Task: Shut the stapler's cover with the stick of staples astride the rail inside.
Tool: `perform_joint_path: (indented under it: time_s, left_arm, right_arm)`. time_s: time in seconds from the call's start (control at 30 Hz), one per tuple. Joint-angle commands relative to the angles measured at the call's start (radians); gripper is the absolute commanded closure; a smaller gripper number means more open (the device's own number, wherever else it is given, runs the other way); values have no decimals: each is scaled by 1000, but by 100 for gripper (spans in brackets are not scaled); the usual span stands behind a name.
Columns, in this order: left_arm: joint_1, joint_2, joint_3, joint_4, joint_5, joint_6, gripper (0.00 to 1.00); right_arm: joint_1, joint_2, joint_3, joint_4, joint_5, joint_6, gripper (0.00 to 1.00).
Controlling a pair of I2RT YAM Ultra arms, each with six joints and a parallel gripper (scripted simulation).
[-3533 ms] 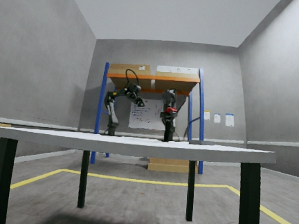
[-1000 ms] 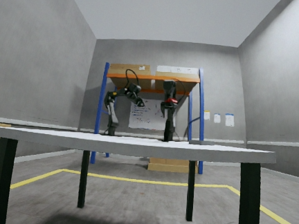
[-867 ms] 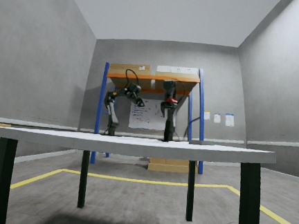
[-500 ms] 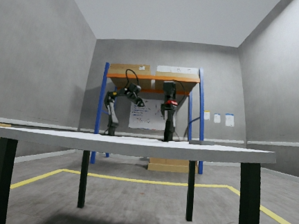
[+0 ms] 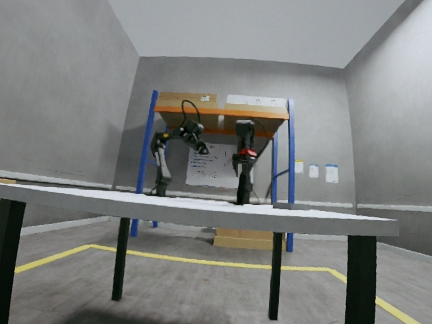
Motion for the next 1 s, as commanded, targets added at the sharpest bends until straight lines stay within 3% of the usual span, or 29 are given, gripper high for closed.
perform_joint_path:
  time_s: [0.0, 0.93, 0.97]
  left_arm:
    - [9, -7, -14, 54, 1, 6, 50]
    - [9, 7, -80, 145, 1, 8, 50]
    - [9, 7, -80, 145, 1, 8, 58]
  right_arm:
    - [-4, -26, 3, 15, -10, -10, 0]
    - [-4, -26, 3, 15, -10, -10, 0]
    - [-4, -26, 3, 15, -10, -10, 0]
